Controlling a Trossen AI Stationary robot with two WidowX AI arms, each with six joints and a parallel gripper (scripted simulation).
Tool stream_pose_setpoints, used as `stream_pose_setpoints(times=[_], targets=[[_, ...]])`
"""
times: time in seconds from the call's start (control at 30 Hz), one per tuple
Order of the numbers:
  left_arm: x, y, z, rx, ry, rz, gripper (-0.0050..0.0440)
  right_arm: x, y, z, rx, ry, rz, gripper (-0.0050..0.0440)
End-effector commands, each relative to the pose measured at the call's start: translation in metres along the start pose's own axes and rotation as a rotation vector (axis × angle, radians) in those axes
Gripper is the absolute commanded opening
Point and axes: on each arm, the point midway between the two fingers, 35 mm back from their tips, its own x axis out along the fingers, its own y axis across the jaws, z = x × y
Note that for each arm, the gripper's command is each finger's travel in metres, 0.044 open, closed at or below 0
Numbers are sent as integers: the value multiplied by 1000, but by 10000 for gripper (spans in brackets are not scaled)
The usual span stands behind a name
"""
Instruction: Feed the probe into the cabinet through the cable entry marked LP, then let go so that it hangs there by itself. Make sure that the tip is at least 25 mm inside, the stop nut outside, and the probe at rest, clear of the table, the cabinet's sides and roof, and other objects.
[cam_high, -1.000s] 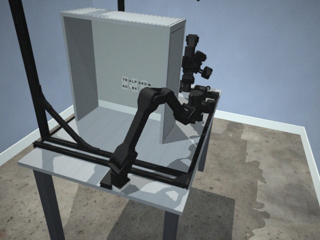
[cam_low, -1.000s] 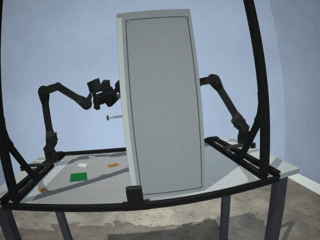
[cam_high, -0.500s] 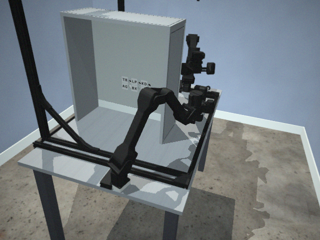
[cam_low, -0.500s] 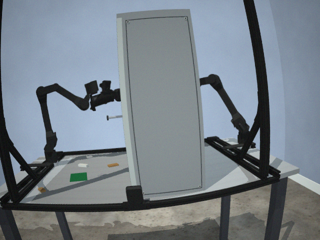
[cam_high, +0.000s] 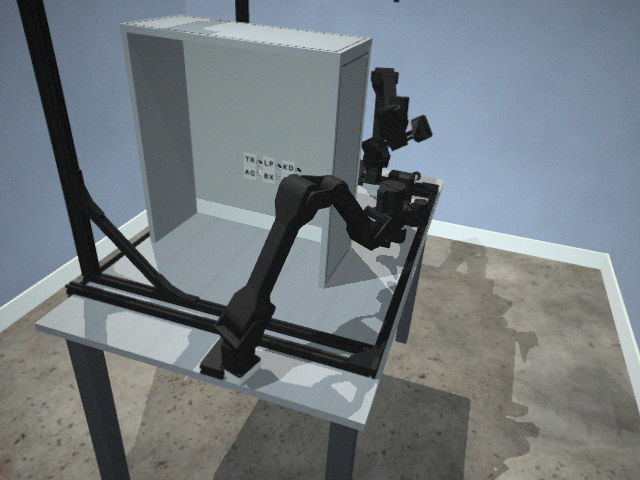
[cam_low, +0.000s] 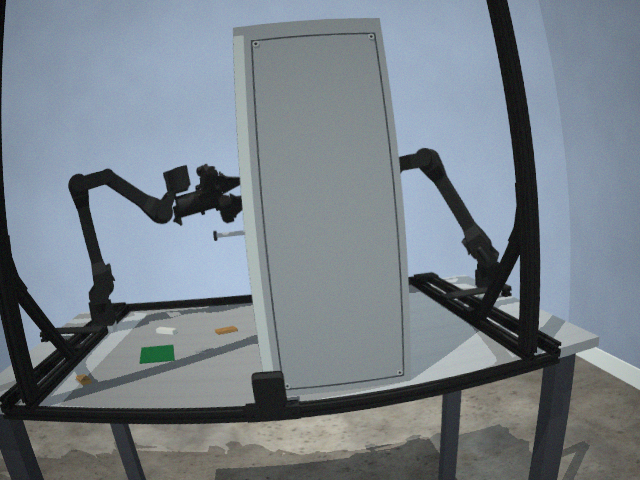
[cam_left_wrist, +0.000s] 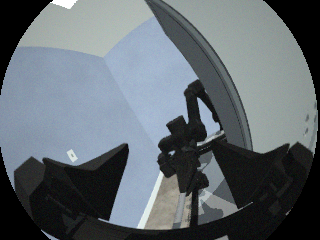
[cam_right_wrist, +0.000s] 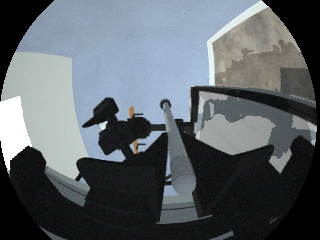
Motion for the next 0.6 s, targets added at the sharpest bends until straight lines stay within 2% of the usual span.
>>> stream_pose_setpoints(times=[0.0, 0.4, 0.57], targets=[[-8, -2, -4, 90, -11, -44, 440, 0, 0, 1, 2, -3, 0, 0], [-34, -7, -13, 455, -117, -195, 440, 0, 0, 1, 2, -3, 0, 0], [-41, -9, -15, 540, -150, -225, 440, 0, 0, 1, 2, -3, 0, 0]])
